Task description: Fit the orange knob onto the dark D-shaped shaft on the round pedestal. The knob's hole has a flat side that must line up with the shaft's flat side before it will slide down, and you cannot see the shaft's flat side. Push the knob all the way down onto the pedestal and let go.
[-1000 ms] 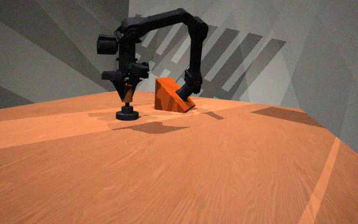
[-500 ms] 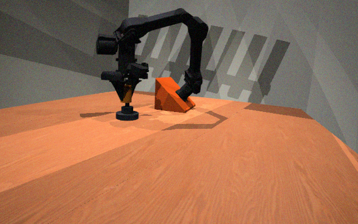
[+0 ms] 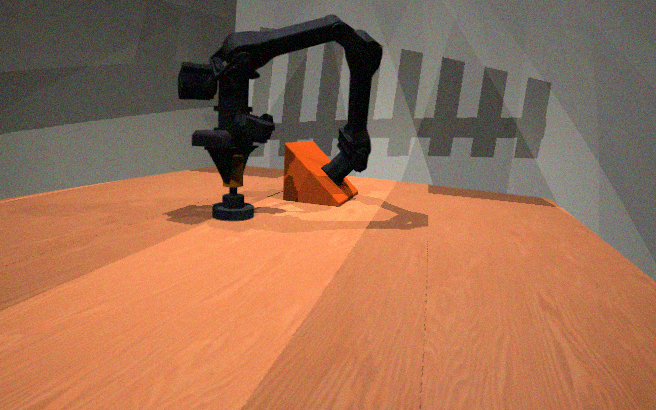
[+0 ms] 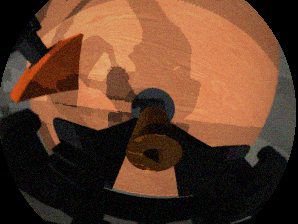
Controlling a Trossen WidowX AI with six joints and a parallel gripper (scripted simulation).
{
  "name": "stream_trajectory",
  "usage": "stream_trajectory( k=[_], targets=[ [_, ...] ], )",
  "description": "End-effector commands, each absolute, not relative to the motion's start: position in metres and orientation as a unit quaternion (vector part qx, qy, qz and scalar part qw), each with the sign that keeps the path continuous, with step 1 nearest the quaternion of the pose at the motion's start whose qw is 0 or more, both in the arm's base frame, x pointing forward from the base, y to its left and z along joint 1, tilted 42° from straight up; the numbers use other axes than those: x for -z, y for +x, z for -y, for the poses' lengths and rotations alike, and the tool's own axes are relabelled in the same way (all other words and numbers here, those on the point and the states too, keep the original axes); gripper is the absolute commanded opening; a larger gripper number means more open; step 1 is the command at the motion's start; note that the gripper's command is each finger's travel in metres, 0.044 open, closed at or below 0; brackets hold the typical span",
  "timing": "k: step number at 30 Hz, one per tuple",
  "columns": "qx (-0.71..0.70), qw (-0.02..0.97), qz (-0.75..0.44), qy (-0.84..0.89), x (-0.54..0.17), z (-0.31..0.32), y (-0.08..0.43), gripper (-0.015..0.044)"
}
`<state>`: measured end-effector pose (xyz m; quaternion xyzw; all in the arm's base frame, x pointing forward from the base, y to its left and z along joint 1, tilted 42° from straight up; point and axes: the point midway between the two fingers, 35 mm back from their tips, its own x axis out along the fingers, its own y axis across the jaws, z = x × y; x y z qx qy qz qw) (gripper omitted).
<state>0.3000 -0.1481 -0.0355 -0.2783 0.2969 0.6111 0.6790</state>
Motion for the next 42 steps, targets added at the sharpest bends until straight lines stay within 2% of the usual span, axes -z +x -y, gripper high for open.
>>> stream_trajectory(
  k=[1,17,25,42],
  targets=[
    [-0.612,0.676,-0.290,-0.291,0.0315,0.1493,0.2980,0.0000],
    [-0.612,0.676,-0.290,-0.291,0.0332,0.1495,0.3000,0.0000],
    [-0.639,0.642,-0.224,-0.360,0.0325,0.1509,0.3012,0.0000],
    [-0.639,0.642,-0.224,-0.360,0.0392,0.1498,0.3052,0.0000]
  ],
)
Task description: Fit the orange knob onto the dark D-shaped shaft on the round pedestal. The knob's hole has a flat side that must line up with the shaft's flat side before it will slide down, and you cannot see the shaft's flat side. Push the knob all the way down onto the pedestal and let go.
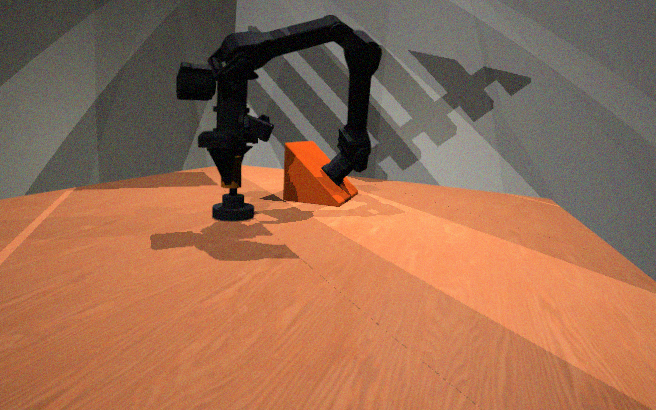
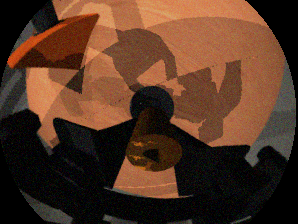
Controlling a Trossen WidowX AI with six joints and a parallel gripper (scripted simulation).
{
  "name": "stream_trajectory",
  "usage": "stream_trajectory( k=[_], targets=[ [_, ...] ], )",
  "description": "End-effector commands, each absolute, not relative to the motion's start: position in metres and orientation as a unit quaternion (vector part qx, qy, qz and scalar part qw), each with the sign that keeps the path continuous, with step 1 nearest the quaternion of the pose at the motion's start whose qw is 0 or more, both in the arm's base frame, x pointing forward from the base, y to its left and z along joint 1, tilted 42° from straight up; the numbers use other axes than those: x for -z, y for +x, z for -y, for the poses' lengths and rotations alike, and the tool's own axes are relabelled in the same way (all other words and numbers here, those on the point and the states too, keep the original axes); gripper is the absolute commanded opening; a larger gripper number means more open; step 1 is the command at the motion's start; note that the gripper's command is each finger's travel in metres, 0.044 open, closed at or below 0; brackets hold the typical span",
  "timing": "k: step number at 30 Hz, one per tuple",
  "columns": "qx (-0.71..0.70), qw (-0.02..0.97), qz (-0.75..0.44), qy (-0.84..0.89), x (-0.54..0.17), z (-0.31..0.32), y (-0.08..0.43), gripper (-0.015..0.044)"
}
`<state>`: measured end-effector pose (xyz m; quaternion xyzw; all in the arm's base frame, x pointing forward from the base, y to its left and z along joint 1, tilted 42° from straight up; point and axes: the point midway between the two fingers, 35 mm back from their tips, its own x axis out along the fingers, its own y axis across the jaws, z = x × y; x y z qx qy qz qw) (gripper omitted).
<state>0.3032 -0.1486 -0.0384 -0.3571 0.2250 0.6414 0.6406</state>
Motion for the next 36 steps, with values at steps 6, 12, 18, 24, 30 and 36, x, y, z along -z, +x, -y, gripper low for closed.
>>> stream_trajectory(
  k=[6,12,18,24,30,36],
  targets=[
    [-0.639,0.642,-0.224,-0.360,0.0369,0.1523,0.3045,0.0000],
    [-0.648,0.625,-0.196,-0.388,0.0350,0.1527,0.3035,0.0000],
    [-0.659,0.601,-0.156,-0.425,0.0327,0.1512,0.3009,0.0000],
    [-0.659,0.601,-0.156,-0.425,0.0329,0.1486,0.2986,0.0000],
    [-0.659,0.601,-0.156,-0.425,0.0364,0.1458,0.2994,0.0000],
    [-0.659,0.601,-0.156,-0.425,0.0341,0.1484,0.3000,0.0000]
  ],
)
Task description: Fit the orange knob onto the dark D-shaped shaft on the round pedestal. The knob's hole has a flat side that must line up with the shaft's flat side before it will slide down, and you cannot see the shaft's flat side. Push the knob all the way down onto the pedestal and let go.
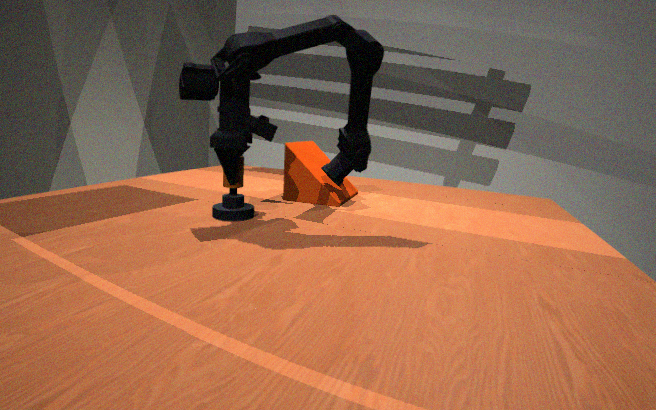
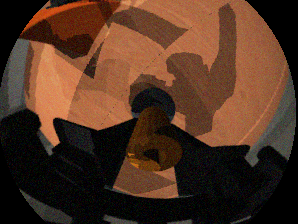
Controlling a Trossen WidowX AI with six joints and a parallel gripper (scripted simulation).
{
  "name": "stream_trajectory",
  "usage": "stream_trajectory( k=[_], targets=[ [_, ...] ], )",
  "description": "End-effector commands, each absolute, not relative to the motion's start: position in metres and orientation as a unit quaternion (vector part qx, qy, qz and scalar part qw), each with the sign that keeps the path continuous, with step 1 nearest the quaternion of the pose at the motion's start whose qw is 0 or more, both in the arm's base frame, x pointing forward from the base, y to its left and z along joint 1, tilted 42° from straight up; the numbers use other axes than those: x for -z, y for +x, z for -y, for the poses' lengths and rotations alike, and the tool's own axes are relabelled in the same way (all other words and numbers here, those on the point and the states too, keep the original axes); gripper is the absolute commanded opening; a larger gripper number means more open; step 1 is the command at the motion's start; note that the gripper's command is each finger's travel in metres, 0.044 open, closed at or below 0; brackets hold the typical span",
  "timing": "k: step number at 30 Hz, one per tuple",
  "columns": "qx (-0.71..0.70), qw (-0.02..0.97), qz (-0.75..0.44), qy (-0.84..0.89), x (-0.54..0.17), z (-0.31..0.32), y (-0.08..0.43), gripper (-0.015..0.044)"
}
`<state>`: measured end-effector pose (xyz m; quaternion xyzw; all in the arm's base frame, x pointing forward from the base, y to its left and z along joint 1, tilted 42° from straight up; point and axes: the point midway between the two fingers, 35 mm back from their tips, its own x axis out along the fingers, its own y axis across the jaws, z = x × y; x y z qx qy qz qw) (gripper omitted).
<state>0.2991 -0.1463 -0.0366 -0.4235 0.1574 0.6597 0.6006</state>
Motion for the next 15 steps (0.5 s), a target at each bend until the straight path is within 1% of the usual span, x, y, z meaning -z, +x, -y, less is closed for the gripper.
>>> stream_trajectory(
  k=[1,4,9,15],
  targets=[
    [-0.659,0.601,-0.156,-0.425,0.0337,0.1488,0.3003,0.0000],
    [-0.661,0.595,-0.148,-0.433,0.0329,0.1494,0.3003,0.0000],
    [-0.671,0.555,-0.090,-0.483,0.0321,0.1503,0.3012,0.0000],
    [-0.671,0.553,-0.087,-0.486,0.0336,0.1518,0.3033,0.0000]
  ],
)
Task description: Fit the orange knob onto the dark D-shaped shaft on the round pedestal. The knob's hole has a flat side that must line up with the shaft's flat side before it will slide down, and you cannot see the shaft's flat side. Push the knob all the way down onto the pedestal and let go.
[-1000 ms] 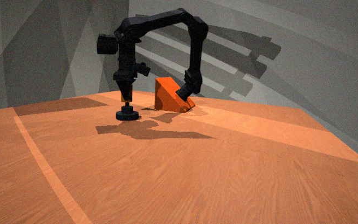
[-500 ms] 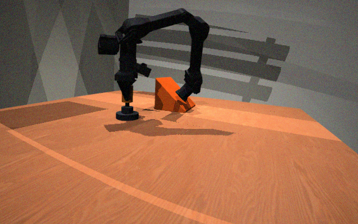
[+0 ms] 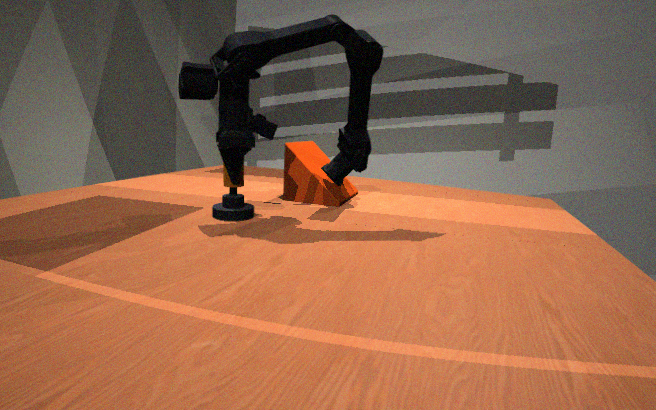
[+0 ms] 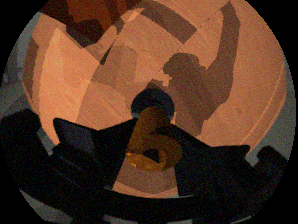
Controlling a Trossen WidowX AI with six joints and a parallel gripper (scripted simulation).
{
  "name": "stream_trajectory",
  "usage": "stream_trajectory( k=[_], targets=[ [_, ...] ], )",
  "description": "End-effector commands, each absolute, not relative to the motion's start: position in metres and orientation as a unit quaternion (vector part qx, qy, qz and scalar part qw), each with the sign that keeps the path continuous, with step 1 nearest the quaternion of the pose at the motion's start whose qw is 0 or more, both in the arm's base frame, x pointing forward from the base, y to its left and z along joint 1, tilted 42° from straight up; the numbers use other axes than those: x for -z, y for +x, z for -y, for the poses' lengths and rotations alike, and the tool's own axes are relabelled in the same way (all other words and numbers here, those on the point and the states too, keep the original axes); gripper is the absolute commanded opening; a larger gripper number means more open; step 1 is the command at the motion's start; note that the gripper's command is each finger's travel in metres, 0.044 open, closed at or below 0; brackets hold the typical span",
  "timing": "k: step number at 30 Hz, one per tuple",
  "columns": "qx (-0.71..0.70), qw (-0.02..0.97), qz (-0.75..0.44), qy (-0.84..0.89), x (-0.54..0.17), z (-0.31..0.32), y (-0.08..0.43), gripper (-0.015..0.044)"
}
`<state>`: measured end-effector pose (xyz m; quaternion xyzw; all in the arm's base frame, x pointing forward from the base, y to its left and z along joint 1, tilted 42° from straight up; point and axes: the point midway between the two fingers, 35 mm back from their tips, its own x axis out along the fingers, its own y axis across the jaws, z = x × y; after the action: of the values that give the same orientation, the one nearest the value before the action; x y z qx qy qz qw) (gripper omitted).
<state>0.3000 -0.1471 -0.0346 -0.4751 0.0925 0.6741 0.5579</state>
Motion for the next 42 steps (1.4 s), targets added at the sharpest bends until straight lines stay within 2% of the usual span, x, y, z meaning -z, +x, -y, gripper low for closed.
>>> stream_trajectory(
  k=[1,23,32,42],
  targets=[
    [-0.671,0.553,-0.087,-0.486,0.0339,0.1523,0.3037,0.0000],
    [-0.670,0.559,-0.095,-0.479,0.0353,0.1525,0.3040,0.0000],
    [-0.626,0.660,-0.257,-0.326,0.0331,0.1515,0.3014,0.0000],
    [-0.500,0.731,-0.456,-0.081,0.0319,0.1497,0.2976,0.0000]
  ],
)
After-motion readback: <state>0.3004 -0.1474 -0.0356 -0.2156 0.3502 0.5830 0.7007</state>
